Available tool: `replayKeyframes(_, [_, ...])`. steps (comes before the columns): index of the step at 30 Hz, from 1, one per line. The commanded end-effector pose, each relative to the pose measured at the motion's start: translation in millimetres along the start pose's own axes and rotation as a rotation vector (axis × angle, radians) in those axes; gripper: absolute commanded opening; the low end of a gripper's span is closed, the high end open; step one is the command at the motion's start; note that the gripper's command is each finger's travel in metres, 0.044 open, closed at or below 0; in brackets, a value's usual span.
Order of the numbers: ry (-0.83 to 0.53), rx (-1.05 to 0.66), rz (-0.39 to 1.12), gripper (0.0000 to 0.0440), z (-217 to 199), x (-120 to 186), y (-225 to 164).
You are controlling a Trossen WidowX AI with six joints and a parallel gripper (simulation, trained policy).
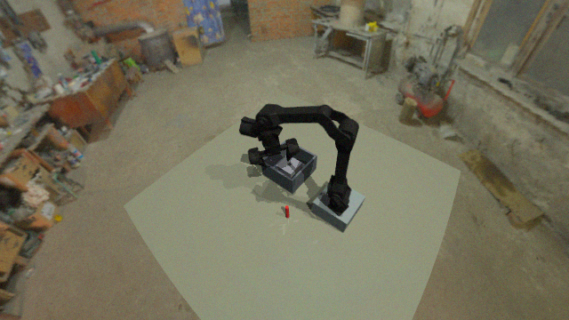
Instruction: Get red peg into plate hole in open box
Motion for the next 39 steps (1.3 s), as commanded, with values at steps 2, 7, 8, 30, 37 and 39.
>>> replayKeyframes(2, [-0.052, -0.060, 0.080, 0.0440, -4.4, 2.7, -38.6])
replayKeyframes(7, [-0.115, -0.099, 0.130, 0.0440, -7.3, -0.6, -68.6])
replayKeyframes(8, [-0.127, -0.105, 0.137, 0.0440, -7.7, -1.8, -73.9])
replayKeyframes(30, [-0.228, -0.110, 0.160, 0.0440, -2.9, -70.0, -127.1])
replayKeyframes(37, [-0.189, -0.110, 0.146, 0.0440, 1.5, -101.4, -131.7])
replayKeyframes(39, [-0.176, -0.112, 0.140, 0.0440, 2.4, -110.7, -133.0])
Point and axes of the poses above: the point midway between the two fingers, 35 mm back from their tips, its own x axis back along the fingers, its own z axis across the jaws, y = z × x, the point moved 10 cm from there along x, back along the fingers, and after that the axes turned 2 degrees about -x, right-handed, at the moved point
